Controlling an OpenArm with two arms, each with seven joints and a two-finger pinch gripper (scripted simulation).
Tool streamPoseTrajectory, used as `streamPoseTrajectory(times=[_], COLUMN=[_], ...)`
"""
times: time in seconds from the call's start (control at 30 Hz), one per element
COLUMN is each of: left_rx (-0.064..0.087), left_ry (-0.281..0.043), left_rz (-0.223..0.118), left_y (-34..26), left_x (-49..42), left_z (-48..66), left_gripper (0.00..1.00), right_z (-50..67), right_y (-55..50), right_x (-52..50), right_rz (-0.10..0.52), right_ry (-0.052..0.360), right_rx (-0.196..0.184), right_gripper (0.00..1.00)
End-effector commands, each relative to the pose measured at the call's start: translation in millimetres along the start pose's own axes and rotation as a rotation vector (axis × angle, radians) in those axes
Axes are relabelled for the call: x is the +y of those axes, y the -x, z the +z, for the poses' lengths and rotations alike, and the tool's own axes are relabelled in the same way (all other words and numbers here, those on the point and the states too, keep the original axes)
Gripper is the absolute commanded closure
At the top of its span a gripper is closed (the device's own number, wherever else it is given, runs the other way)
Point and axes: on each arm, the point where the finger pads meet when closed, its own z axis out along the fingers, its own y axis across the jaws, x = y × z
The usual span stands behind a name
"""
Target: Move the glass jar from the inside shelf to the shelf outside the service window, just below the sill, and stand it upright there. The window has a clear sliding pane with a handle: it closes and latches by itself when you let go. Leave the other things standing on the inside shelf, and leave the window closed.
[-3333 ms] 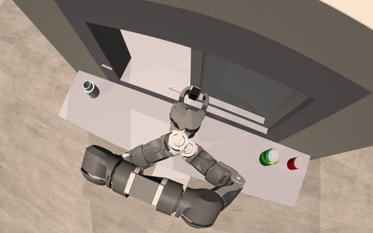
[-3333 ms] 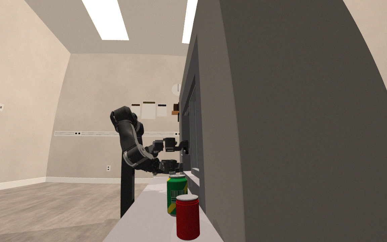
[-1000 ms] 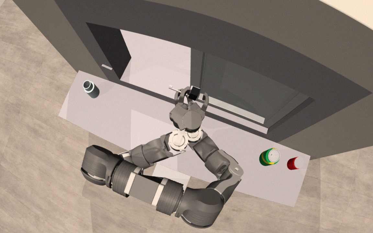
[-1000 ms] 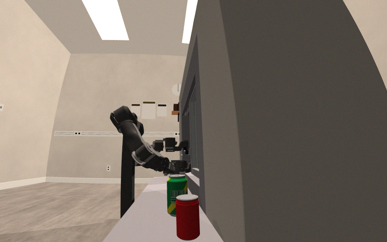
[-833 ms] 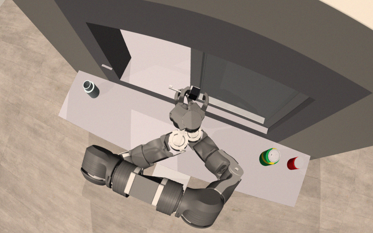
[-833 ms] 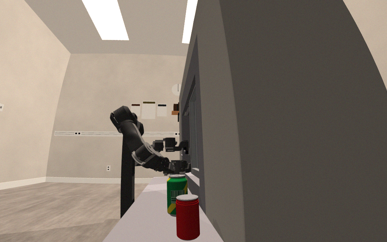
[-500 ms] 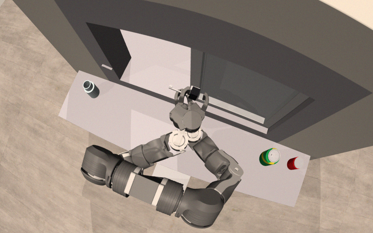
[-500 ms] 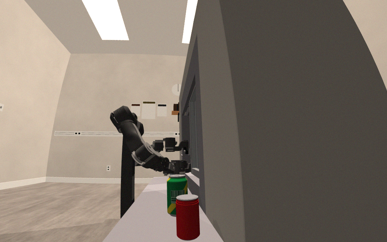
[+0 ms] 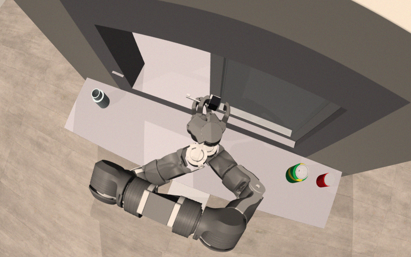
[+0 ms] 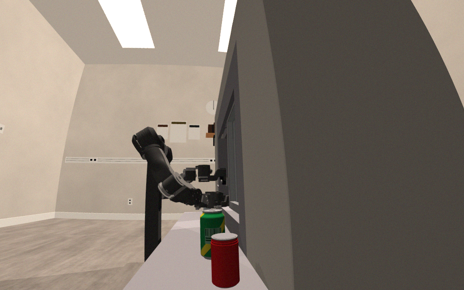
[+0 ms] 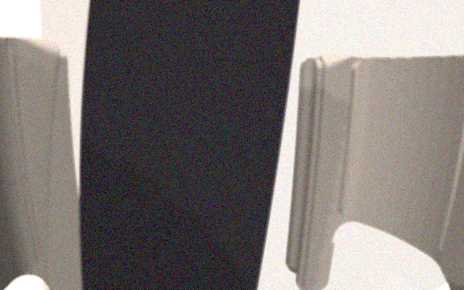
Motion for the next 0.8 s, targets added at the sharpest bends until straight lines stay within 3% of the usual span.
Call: streamPoseTrajectory(times=[0.0, 0.03, 0.5, 0.57, 0.6, 0.77], left_rx=[-0.001, 0.003, -0.002, -0.002, 0.003, 0.001], left_ry=[0.028, 0.002, 0.027, 0.027, 0.001, 0.010], left_rz=[-0.014, -0.001, -0.015, -0.015, -0.001, -0.006], left_y=[-1.1, -1.4, -1.1, -1.1, -1.3, -1.2], left_x=[6.6, 0.4, 6.6, 6.6, 0.4, 2.6], left_z=[-0.5, -0.2, -0.5, -0.5, -0.2, -0.3], left_gripper=[0.70, 0.70, 0.70, 0.70, 0.70, 0.70], right_z=[3.3, 0.5, 3.3, 3.3, 2.3, 2.7], right_y=[-7.7, -2.4, -7.7, -7.7, -5.2, -6.1], right_x=[9.0, 0.7, 9.0, 9.0, 3.2, 5.3], right_rz=[-0.001, -0.003, 0.001, 0.001, 0.000, 0.002], right_ry=[0.035, 0.010, 0.140, 0.140, 0.123, 0.169], right_rx=[0.021, 0.004, 0.009, 0.009, -0.001, 0.002], right_gripper=[1.00, 1.00, 1.00, 1.00, 1.00, 1.00])
